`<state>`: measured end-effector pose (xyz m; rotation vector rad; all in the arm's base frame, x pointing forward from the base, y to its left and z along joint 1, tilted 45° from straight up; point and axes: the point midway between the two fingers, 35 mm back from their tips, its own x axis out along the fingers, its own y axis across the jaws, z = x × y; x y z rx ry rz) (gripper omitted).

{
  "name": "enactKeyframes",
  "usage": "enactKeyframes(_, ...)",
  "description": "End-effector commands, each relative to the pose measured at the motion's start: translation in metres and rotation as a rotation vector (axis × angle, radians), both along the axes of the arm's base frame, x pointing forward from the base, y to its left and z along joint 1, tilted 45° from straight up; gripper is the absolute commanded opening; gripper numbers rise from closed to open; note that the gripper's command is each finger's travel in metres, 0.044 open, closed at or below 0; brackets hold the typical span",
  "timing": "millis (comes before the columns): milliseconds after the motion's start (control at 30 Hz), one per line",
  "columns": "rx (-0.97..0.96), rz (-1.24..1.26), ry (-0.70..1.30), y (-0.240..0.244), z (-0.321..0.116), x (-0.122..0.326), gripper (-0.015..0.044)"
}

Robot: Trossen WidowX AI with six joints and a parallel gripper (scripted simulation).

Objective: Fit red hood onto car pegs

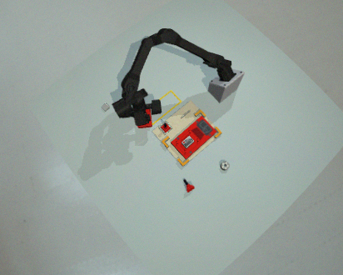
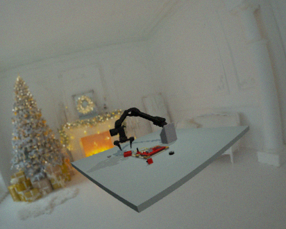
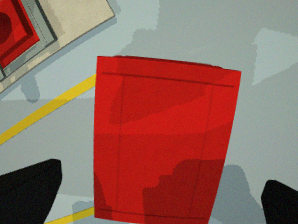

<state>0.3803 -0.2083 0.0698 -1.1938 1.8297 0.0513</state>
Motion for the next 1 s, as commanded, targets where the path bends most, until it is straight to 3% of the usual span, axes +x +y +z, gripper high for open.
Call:
enactKeyframes(0,-0.002,0.001,0.009,-0.003,-0.004,-0.001,0.0440)
enactKeyframes(967,-0.003,0.001,0.010,-0.017,-0.017,-0.005,0.0440)
